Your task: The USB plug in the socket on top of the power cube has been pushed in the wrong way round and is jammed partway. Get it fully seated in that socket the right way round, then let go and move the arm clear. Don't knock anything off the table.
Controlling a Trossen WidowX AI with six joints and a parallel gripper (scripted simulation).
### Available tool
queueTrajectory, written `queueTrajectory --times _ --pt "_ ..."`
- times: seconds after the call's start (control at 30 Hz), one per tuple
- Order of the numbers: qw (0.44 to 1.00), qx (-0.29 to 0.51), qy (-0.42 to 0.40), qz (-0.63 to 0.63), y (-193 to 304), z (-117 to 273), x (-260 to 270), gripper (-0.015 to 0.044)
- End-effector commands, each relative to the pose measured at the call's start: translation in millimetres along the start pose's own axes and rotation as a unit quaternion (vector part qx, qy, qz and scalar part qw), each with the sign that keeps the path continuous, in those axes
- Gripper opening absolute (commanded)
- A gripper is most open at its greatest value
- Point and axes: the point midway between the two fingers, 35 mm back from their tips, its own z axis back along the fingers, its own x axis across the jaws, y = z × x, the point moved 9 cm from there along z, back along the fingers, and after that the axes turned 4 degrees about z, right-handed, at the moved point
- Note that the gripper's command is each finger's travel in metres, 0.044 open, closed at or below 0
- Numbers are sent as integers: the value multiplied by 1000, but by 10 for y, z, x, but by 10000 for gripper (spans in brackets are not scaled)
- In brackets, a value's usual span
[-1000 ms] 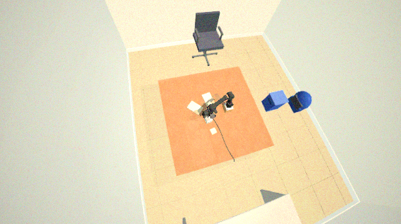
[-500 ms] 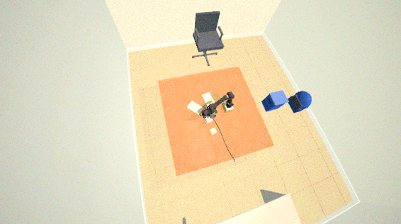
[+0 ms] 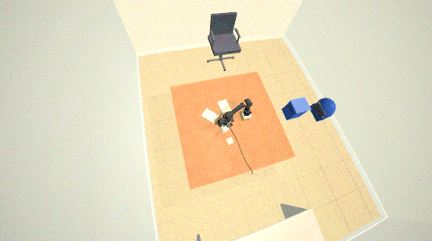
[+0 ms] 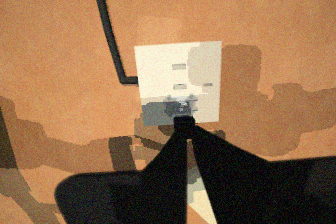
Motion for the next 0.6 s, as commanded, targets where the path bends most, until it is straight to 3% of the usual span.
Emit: queueTrajectory --times 0.0,0.57 --pt "1000 -3 0 2 -1 -8 -1 0" --pt "1000 -9 1 3 1 -28 -2 0"
